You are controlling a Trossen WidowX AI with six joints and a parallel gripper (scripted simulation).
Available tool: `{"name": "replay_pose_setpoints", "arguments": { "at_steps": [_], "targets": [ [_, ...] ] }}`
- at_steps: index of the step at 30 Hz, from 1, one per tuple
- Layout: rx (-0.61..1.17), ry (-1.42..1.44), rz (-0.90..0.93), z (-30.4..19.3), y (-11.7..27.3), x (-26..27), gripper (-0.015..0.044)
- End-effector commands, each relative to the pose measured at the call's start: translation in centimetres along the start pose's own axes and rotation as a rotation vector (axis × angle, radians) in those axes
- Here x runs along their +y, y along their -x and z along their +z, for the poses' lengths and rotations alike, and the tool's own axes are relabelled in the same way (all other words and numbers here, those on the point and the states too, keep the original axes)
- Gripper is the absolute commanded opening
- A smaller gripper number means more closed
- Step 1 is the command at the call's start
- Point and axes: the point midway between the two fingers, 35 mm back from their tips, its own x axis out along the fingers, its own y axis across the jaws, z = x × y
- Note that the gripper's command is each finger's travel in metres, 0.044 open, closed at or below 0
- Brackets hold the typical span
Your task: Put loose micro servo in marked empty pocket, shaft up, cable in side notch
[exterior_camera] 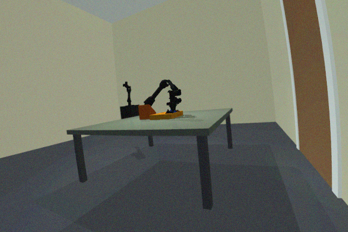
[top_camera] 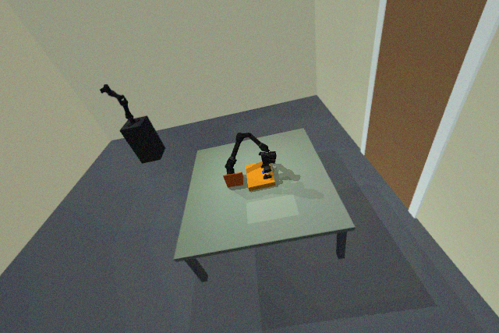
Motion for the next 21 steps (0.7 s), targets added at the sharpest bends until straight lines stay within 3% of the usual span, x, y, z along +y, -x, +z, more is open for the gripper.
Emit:
{"name": "replay_pose_setpoints", "arguments": {
  "at_steps": [1,7,12,16,21],
  "targets": [
    [-0.002,-0.002,0.002,0.0,0.0,0.0,0.0184],
    [-0.002,-0.003,0.000,-0.2,3.2,0.1,0.0187],
    [-0.002,-0.003,0.000,-0.2,3.5,0.0,0.0187],
    [-0.006,-0.008,-0.006,-2.3,5.1,-0.4,0.0292],
    [0.001,-0.008,-0.007,-8.8,9.0,-0.4,0.0424]
  ]
}}
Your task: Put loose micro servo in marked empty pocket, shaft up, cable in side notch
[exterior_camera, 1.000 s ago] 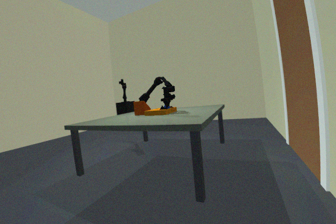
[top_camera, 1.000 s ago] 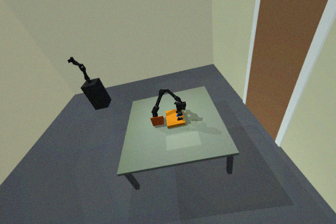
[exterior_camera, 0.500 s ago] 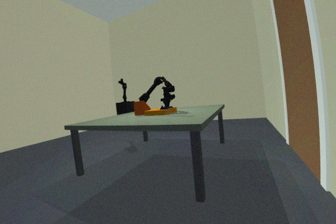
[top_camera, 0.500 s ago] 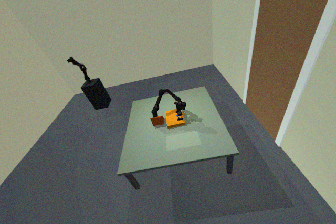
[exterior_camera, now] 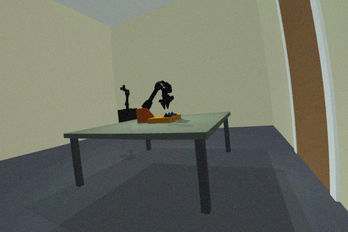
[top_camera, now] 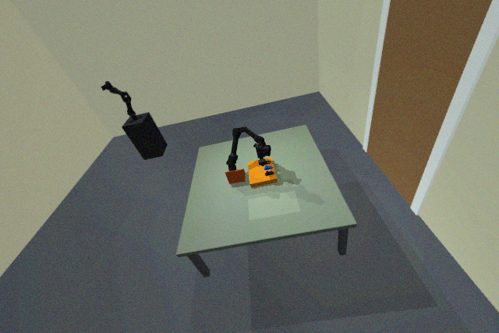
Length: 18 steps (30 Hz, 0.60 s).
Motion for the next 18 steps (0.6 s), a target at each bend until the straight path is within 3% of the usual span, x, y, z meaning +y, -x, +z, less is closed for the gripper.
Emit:
{"name": "replay_pose_setpoints", "arguments": {
  "at_steps": [1,8,14,18],
  "targets": [
    [-0.002,-0.003,0.001,-4.6,2.6,0.2,0.0440],
    [-0.002,-0.003,0.003,-5.6,3.2,0.3,0.0440],
    [-0.010,-0.007,0.001,-5.4,7.2,0.3,0.0440],
    [-0.011,-0.008,0.001,-5.5,7.8,0.3,0.0440]
  ]
}}
